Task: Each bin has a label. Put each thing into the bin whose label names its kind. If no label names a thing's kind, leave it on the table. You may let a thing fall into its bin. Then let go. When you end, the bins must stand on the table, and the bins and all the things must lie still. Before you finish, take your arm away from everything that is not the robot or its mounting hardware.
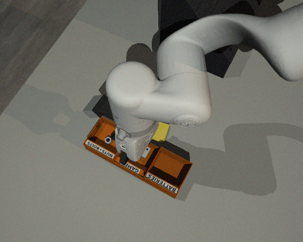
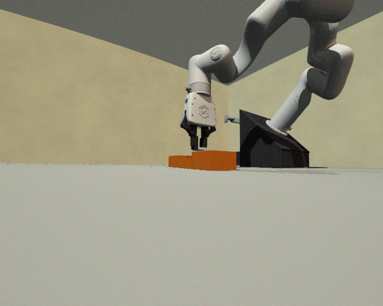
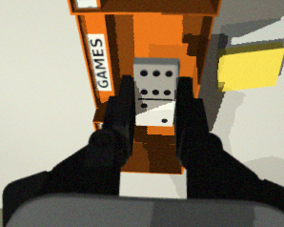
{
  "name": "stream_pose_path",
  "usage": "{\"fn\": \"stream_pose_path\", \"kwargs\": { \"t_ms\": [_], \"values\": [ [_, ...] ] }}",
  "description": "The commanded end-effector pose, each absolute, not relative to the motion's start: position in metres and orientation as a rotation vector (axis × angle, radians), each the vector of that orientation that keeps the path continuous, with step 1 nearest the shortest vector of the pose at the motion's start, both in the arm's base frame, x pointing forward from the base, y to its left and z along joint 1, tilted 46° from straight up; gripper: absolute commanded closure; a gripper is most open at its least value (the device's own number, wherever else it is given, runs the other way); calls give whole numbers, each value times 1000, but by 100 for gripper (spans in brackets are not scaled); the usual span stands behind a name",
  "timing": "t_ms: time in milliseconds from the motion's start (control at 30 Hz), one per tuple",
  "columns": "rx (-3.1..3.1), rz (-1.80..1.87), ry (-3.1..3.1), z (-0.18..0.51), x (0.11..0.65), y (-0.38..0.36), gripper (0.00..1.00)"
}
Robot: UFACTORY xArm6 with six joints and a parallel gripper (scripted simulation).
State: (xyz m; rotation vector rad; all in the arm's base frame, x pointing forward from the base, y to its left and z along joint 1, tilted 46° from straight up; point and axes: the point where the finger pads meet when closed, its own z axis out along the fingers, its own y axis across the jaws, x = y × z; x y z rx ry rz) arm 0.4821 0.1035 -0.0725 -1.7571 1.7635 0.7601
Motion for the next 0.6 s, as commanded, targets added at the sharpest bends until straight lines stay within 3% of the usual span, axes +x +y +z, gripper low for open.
{"fn": "stream_pose_path", "kwargs": {
  "t_ms": [0,567],
  "values": [
    [-1756,756,1763,-78,484,110,100],
    [-1756,756,1763,-99,483,131,100]
  ]
}}
